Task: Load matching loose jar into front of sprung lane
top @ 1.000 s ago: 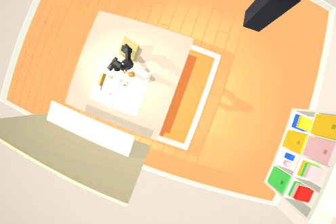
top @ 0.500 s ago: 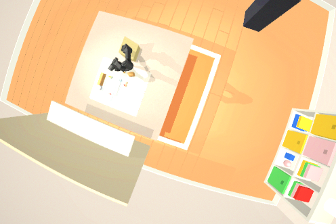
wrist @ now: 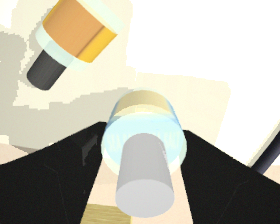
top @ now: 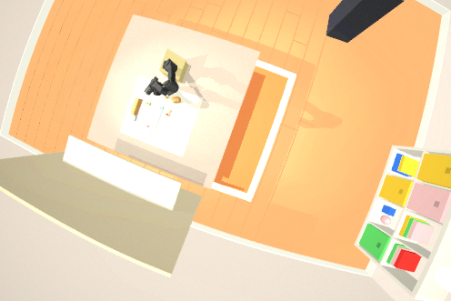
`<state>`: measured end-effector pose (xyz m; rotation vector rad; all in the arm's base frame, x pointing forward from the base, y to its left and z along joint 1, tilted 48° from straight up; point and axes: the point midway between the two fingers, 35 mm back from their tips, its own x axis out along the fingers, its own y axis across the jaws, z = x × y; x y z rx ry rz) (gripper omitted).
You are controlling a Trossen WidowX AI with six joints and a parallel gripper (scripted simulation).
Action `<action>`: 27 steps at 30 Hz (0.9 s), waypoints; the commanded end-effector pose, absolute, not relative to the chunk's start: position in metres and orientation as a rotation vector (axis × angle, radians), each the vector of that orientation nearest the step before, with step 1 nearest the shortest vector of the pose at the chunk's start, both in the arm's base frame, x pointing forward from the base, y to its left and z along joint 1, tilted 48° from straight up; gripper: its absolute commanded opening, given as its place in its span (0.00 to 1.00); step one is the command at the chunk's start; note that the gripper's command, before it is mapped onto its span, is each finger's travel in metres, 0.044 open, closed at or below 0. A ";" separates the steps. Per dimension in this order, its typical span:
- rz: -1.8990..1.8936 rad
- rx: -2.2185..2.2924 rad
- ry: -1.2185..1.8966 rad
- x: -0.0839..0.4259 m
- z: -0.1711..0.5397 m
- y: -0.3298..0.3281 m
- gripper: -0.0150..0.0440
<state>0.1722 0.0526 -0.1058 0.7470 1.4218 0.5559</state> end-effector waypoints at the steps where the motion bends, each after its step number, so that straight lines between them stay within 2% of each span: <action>1: 0.543 0.733 1.415 0.175 -0.100 0.039 0.25; 19: 0.550 0.734 1.417 0.157 -0.048 -0.017 0.25; 27: 0.571 0.712 1.422 0.162 -0.043 -0.020 0.25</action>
